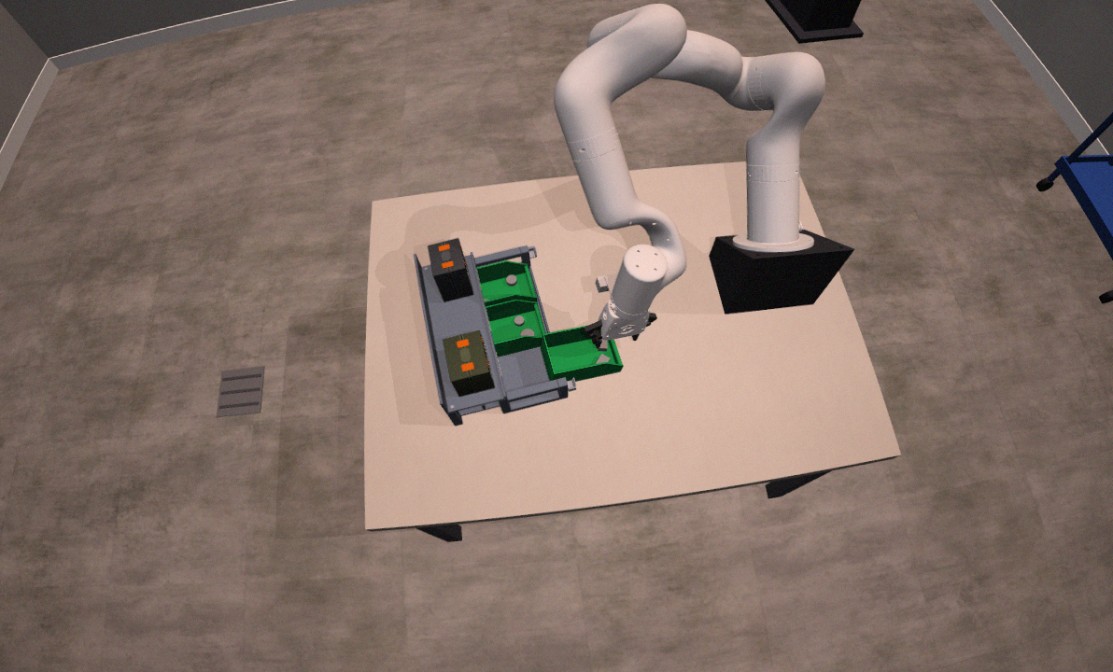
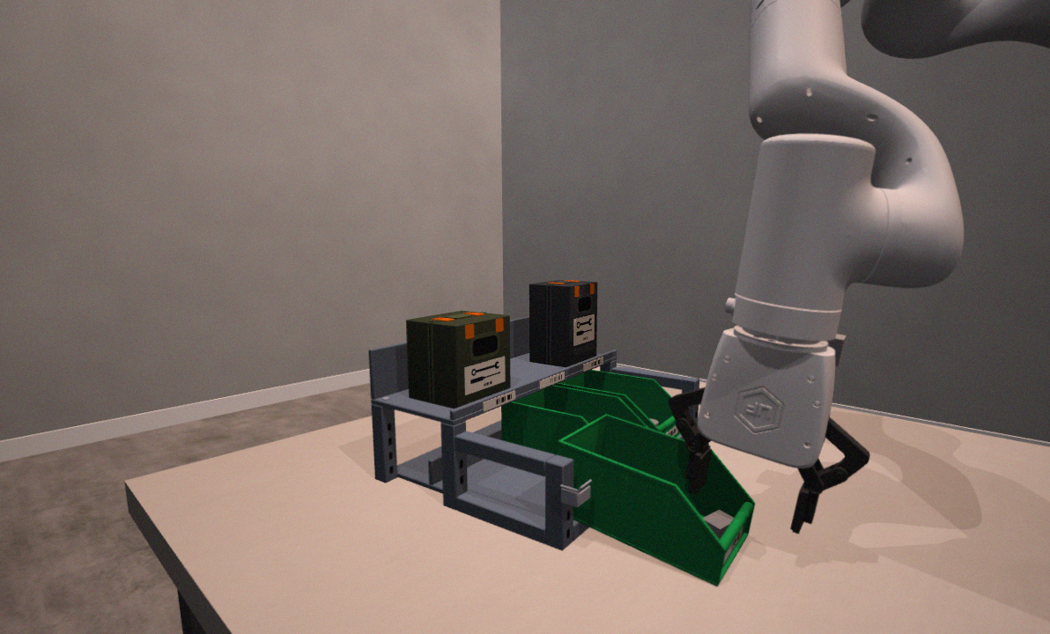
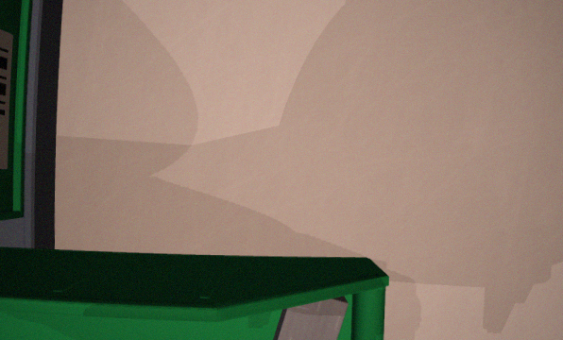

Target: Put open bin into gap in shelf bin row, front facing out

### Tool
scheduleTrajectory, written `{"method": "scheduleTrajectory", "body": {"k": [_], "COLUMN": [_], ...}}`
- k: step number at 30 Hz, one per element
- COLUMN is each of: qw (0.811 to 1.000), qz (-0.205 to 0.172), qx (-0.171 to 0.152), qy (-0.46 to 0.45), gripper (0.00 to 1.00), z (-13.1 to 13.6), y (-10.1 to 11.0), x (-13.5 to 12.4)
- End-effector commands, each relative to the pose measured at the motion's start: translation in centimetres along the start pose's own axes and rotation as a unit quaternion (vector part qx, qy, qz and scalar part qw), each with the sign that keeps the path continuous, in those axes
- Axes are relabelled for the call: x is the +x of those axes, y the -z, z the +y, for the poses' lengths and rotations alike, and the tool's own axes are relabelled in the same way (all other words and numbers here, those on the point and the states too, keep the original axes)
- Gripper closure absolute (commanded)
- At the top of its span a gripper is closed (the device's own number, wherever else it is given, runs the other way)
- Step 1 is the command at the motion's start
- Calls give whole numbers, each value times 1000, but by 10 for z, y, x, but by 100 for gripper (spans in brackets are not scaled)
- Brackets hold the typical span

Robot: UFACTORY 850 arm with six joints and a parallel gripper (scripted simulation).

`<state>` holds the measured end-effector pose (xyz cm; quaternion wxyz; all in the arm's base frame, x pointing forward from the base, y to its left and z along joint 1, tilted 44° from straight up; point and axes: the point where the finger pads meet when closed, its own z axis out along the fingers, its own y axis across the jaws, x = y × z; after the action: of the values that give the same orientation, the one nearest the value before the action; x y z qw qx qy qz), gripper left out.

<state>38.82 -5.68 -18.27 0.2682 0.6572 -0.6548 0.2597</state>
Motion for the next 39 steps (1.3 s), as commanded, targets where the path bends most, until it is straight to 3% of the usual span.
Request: {"method": "scheduleTrajectory", "body": {"k": [1,34,39], "qw": [1000,1000,1000], "qz": [0,0,0], "qx": [1,1,1], "qy": [0,0,0], "gripper": [0,0,0], "z": [-1,-2,-2], "y": [2,8,-2], "x": [0,0,0]}}
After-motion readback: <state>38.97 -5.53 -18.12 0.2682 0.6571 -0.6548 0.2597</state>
